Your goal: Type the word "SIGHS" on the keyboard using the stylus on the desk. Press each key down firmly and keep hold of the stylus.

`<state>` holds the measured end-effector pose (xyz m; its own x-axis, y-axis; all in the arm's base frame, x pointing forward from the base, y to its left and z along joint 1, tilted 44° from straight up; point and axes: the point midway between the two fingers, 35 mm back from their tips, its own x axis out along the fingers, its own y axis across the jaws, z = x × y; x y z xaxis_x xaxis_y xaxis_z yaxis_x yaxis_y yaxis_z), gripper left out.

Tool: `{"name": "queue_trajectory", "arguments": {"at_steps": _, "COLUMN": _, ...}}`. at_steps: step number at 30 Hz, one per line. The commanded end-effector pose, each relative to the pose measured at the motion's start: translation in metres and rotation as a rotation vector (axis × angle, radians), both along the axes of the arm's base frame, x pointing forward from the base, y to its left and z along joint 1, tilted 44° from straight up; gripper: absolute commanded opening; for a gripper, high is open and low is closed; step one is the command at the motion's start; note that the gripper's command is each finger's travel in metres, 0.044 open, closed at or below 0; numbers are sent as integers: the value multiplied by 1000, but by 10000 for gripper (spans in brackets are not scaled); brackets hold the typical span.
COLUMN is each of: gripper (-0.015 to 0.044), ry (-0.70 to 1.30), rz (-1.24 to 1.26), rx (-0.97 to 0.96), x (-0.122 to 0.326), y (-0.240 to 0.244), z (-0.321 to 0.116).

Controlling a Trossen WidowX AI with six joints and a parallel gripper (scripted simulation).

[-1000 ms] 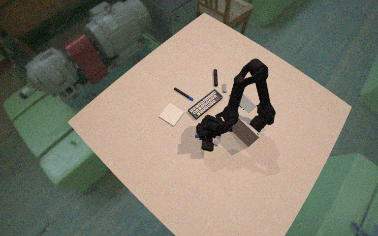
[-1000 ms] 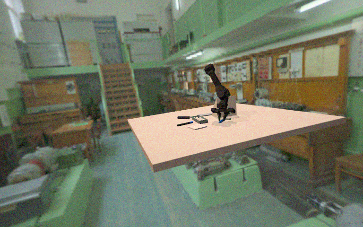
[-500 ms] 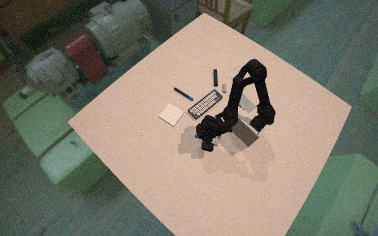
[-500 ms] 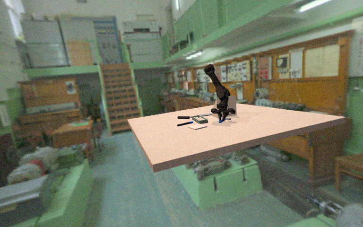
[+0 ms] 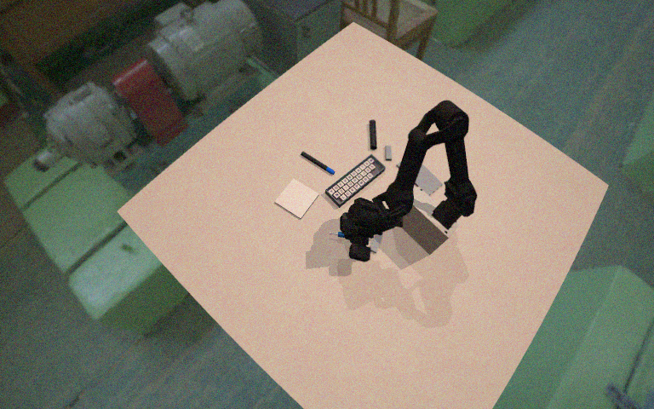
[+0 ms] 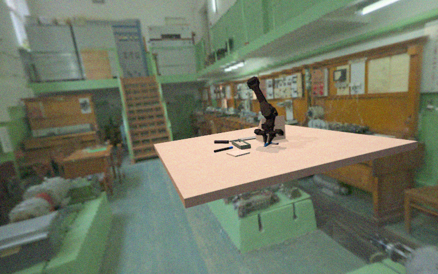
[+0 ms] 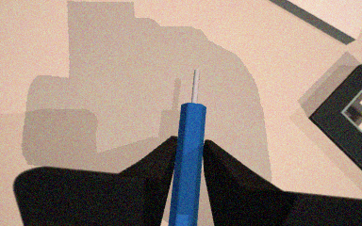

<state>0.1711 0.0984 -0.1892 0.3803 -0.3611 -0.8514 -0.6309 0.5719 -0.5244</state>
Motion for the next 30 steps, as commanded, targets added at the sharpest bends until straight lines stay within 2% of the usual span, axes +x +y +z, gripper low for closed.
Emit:
{"name": "queue_trajectory", "arguments": {"at_steps": 1, "gripper": 0, "ry": -2, "rz": -3, "rx": 10, "x": 1, "y": 12, "z": 10}}
{"name": "queue_trajectory", "arguments": {"at_steps": 7, "gripper": 0, "ry": -3, "rz": -3, "rx": 10, "x": 0, "y": 26, "z": 27}}
{"name": "queue_trajectory", "arguments": {"at_steps": 14, "gripper": 0, "ry": -1, "rz": -16, "rx": 13, "x": 3, "y": 25, "z": 25}}
{"name": "queue_trajectory", "arguments": {"at_steps": 30, "gripper": 0, "ry": 62, "rz": -326, "rx": 102, "x": 44, "y": 19, "z": 38}}
